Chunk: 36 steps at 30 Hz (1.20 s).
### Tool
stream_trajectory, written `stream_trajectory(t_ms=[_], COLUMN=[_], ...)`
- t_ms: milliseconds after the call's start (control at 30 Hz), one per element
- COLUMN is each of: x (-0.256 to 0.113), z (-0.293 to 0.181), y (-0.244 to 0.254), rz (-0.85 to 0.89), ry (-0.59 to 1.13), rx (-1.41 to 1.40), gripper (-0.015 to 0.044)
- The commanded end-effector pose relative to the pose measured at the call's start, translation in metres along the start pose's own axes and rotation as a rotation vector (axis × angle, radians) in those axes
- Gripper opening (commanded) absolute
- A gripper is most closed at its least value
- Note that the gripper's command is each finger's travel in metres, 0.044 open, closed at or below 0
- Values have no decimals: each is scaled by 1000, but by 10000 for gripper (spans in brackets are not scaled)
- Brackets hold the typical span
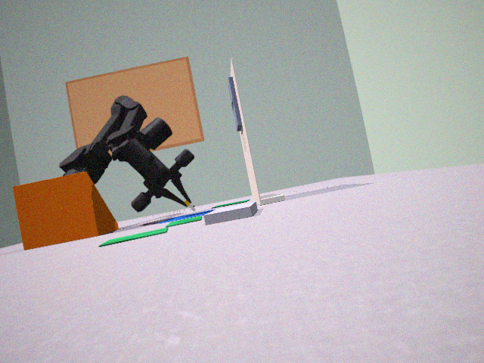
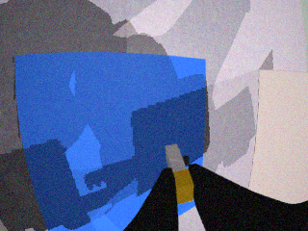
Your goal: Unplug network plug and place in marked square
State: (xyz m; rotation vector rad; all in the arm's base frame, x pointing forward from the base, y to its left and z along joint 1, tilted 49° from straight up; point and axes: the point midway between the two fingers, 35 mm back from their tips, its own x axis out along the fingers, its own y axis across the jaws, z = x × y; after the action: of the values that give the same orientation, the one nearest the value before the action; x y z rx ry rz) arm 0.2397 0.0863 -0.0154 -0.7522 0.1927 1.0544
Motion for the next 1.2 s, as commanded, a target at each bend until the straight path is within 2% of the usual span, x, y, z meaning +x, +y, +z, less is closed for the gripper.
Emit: stream_trajectory(t_ms=[0,800,1000,1167], x=[2,7,7,7], z=[-1,5,5,5], y=[3,5,5,5], rz=[2,-2,-2,-2], ry=[5,-4,-4,-4], rx=[10,3,3,3], gripper=[0,0,156,156])
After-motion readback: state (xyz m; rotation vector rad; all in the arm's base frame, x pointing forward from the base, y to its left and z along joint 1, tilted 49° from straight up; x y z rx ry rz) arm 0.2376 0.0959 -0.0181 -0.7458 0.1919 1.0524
